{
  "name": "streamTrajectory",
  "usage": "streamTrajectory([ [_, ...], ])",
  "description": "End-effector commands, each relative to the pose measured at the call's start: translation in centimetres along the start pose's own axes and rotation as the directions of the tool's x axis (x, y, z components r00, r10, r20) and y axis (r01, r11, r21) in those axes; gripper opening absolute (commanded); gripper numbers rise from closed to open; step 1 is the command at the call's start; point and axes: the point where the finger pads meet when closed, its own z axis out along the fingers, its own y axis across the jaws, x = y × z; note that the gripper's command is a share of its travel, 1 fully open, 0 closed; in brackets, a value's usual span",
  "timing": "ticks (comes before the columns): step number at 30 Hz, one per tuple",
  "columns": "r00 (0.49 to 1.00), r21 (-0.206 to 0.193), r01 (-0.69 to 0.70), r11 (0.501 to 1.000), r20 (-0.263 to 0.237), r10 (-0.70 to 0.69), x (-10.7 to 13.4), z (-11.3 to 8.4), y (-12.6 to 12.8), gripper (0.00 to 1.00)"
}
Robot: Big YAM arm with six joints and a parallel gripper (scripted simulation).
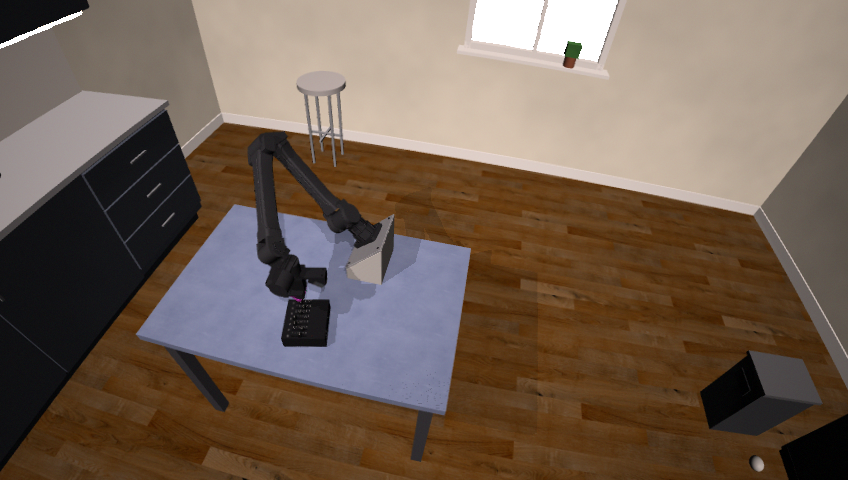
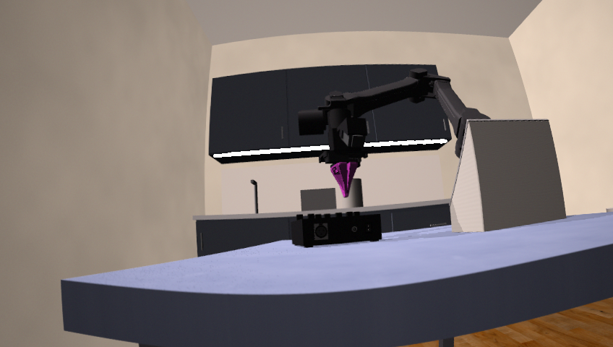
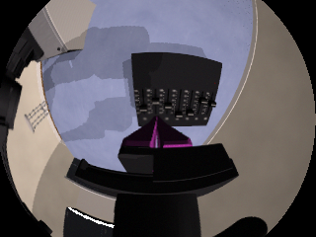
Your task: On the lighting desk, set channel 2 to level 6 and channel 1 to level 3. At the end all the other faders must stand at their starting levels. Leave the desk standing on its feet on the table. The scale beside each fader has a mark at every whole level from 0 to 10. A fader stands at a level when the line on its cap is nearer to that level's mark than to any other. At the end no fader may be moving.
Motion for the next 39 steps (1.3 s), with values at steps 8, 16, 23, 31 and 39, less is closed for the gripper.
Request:
streamTrajectory([
  [8,1.0,0.011,-0.029,1.0,0.001,0.029,1.0,-0.7,-0.6,1.0],
  [16,0.999,0.048,-0.033,0.998,-0.004,0.034,1.2,-3.4,-1.4,1.0],
  [23,0.999,0.05,-0.035,0.998,0.0,0.035,1.1,-6.5,-1.3,1.0],
  [31,1.0,0.044,-0.029,0.999,0.003,0.029,0.9,-10.2,-1.3,1.0],
  [39,1.0,0.041,-0.031,0.999,0.004,0.031,0.9,-10.9,-1.2,1.0],
])
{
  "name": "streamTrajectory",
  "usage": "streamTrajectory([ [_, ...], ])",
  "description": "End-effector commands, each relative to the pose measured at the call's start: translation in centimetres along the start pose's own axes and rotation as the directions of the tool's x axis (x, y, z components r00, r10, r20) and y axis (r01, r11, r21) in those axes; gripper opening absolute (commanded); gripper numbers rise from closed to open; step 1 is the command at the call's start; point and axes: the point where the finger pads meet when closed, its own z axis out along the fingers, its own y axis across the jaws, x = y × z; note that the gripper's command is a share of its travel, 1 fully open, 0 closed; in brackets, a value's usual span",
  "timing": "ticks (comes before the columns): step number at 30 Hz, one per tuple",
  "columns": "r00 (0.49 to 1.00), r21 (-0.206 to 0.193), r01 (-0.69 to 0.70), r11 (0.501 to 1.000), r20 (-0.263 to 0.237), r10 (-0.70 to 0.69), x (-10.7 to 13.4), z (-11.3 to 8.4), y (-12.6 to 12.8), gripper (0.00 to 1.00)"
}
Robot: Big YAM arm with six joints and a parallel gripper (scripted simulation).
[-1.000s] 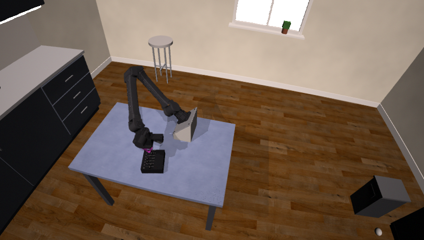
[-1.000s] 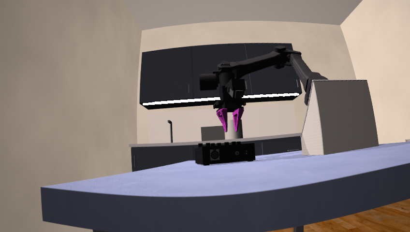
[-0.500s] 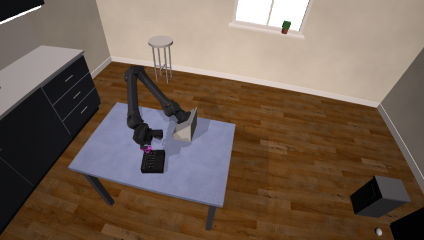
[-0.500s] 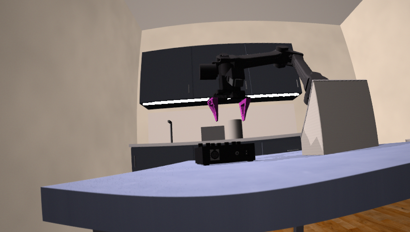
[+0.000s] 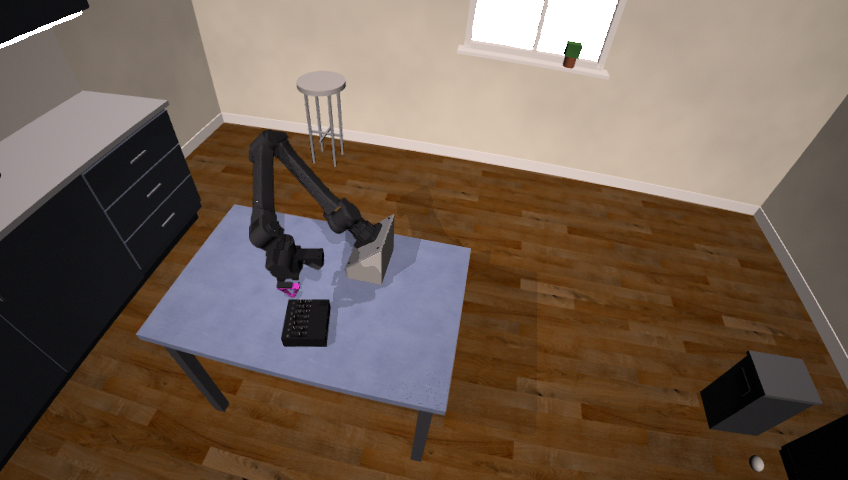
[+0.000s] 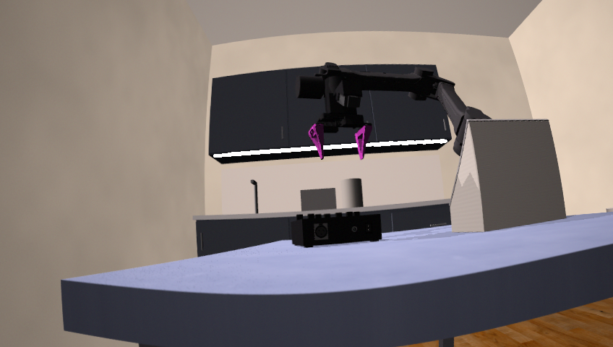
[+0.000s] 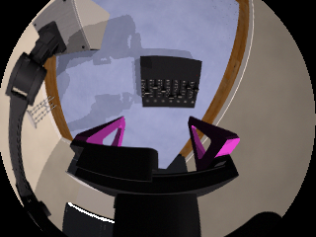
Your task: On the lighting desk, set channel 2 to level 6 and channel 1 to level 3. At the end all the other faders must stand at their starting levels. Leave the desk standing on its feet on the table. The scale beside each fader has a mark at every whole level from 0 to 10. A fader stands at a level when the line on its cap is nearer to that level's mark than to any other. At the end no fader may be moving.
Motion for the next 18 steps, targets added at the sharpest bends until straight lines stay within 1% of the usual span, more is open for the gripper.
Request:
streamTrajectory([
  [1,0.999,0.036,-0.041,0.999,0.003,0.041,0.87,-1.97,-1.02,1.0],
  [3,0.999,0.029,-0.04,0.999,0.003,0.04,0.83,-1.7,-0.82,1.0],
  [18,0.999,0.029,-0.034,0.999,0.003,0.034,0.83,-1.69,-0.82,1.0],
])
